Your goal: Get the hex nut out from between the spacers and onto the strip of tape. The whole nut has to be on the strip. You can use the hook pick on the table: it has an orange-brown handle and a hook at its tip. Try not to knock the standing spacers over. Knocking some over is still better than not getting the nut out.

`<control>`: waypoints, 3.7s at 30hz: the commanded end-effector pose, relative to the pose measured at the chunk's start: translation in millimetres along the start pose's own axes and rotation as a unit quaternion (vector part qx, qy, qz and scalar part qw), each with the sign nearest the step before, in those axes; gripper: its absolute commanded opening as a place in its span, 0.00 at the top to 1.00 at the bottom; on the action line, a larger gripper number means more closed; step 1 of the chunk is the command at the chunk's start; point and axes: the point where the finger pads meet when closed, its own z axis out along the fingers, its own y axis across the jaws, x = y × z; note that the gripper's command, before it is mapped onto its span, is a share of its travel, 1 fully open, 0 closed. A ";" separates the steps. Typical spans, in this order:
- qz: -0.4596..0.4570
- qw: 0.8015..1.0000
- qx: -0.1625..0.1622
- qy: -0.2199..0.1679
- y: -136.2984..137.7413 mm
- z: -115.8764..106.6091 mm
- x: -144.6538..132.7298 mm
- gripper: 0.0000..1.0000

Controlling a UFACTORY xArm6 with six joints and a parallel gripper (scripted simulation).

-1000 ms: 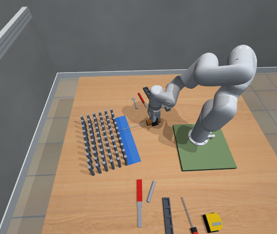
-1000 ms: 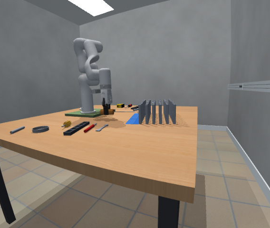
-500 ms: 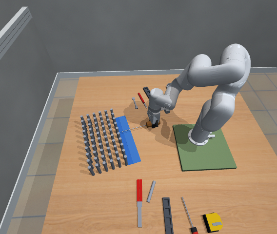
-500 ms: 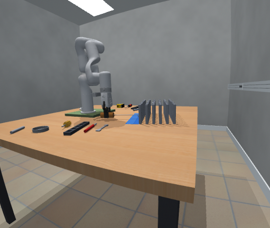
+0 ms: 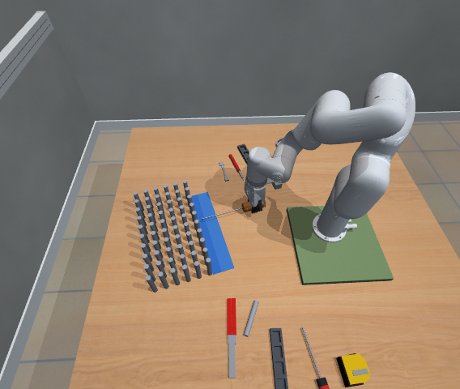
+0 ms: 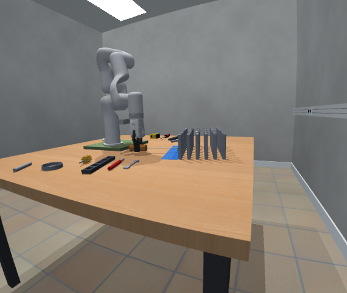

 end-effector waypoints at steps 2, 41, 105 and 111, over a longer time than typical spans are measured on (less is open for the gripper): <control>0.000 1.000 0.001 -0.001 -0.8 -0.8 -6.1 1.00; 0.000 1.000 0.001 -0.001 -0.9 -0.7 -108.3 1.00; 0.000 1.000 0.001 -0.002 0.0 0.2 -141.6 1.00; 0.000 1.000 0.001 -0.002 0.0 2.4 -141.6 1.00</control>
